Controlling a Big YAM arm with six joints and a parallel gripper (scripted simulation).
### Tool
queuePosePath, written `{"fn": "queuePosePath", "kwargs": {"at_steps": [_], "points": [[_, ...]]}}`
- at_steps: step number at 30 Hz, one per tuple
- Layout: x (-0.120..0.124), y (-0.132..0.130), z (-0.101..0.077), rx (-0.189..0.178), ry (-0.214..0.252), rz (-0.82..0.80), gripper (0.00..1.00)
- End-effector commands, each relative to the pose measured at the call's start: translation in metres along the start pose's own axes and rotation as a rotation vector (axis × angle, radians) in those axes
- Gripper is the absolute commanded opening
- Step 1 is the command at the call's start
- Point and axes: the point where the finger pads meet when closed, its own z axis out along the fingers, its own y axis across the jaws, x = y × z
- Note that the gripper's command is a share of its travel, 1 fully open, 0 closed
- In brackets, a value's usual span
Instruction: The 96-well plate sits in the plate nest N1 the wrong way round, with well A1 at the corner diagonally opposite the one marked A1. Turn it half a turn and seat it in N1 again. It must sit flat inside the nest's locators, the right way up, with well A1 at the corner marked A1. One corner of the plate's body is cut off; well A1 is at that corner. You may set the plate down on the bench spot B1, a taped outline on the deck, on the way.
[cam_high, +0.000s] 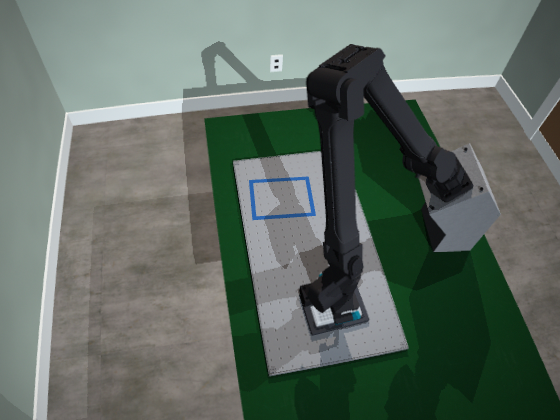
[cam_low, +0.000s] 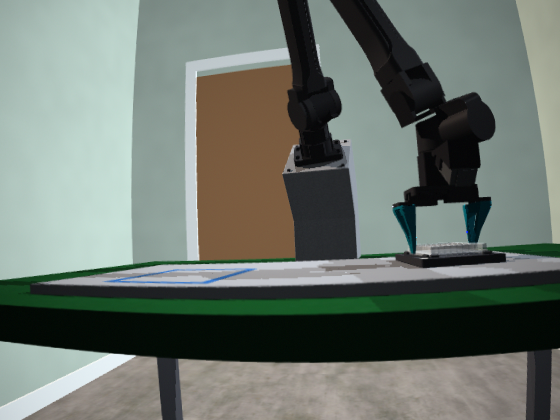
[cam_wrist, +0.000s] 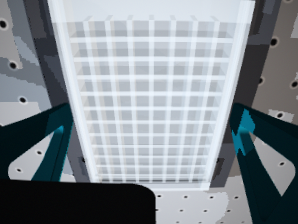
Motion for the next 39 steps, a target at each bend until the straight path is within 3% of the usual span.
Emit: {"fn": "queuePosePath", "kwargs": {"at_steps": [1, 16, 17, 19, 39], "points": [[-0.009, -0.0002, 0.0046, -0.003, -0.016, 0.008, 1.0], [-0.009, -0.0002, 0.0046, -0.003, -0.016, 0.008, 1.0], [-0.009, -0.0002, 0.0046, -0.003, -0.016, 0.008, 0.0], [-0.008, 0.0035, -0.0023, -0.011, -0.019, 0.006, 0.0], [-0.008, 0.0035, -0.0023, -0.011, -0.019, 0.006, 0.0]]}}
